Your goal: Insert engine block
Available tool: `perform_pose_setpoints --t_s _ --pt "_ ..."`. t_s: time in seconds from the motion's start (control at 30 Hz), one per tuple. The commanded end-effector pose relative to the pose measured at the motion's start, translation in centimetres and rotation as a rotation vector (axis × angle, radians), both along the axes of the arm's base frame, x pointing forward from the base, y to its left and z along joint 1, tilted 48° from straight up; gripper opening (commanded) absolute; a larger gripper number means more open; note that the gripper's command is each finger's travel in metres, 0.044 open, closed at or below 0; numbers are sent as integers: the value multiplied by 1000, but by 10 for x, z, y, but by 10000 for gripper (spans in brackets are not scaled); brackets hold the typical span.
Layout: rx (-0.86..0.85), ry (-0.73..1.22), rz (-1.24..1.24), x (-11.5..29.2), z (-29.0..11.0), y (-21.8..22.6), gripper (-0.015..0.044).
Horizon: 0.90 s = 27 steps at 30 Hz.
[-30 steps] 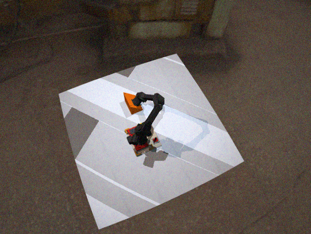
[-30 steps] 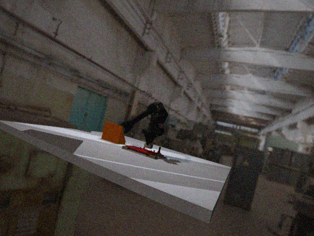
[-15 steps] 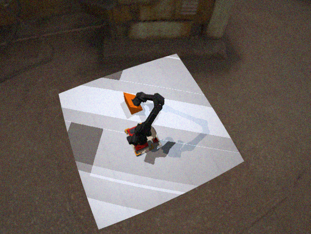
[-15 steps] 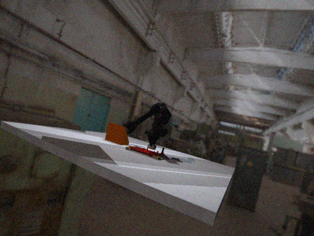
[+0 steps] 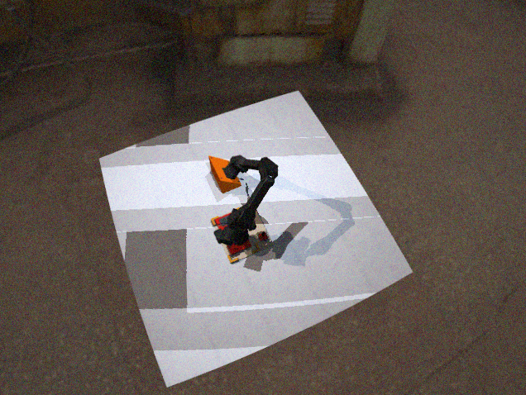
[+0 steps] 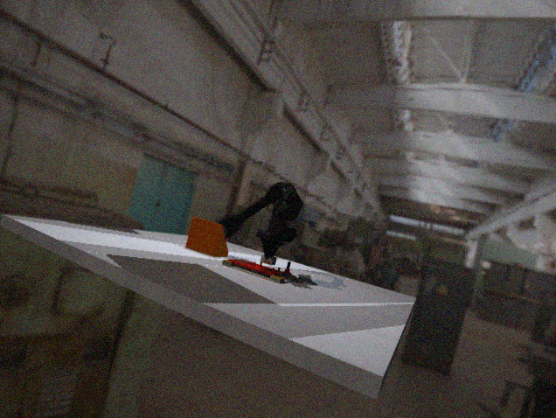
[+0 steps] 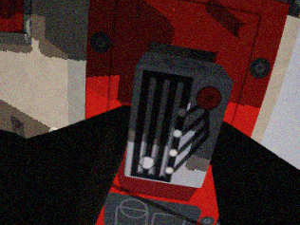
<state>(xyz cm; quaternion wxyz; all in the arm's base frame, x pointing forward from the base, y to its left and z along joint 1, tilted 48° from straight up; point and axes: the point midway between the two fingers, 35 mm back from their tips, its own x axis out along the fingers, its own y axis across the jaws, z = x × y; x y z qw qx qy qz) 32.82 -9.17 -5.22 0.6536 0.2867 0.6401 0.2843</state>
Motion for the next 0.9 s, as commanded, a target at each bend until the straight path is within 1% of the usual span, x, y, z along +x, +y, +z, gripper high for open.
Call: perform_pose_setpoints --t_s 0.0,0.87 --pt "-4 5 0 -1 -1 0 160" --pt "-4 3 1 -1 -5 4 160"
